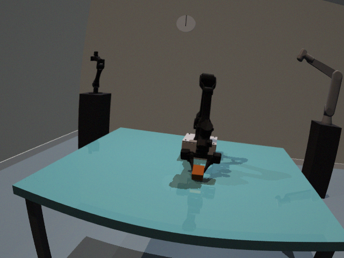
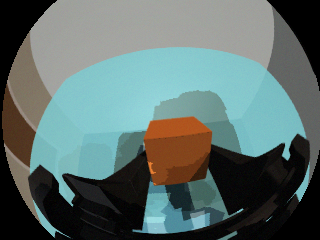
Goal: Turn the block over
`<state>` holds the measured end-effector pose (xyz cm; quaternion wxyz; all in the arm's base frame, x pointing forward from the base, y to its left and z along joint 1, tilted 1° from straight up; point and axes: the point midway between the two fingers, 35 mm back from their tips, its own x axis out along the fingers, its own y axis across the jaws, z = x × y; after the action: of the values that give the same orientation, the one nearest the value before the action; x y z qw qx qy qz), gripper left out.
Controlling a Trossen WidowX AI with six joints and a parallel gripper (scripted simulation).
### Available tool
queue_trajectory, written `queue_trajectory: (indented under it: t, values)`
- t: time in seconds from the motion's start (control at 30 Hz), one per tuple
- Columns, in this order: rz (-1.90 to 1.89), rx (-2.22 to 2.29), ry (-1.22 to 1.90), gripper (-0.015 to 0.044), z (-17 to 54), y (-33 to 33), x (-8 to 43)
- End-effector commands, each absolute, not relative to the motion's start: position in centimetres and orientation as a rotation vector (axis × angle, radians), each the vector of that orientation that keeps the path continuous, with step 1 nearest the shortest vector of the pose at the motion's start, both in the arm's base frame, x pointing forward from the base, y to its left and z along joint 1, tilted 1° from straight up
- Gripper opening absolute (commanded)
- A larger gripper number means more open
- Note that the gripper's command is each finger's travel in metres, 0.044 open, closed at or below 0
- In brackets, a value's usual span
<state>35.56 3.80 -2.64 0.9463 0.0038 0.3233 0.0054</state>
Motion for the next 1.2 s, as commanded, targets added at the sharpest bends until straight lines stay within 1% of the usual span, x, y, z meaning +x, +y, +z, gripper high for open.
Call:
queue_trajectory:
  t: [0.0, 0.4, 1.0, 1.17]
  values:
    - [0.007, 0.0, 0.648, 0.0, -3.6, 3.6, 34.7]
    - [0.004, 0.005, 0.499, 0.0, -3.0, 3.4, 33.4]
    - [0.004, 0.006, 0.474, 0.0, -2.6, 3.4, 33.3]
    - [0.004, 0.006, 0.474, 0.0131, -2.6, 3.4, 33.3]
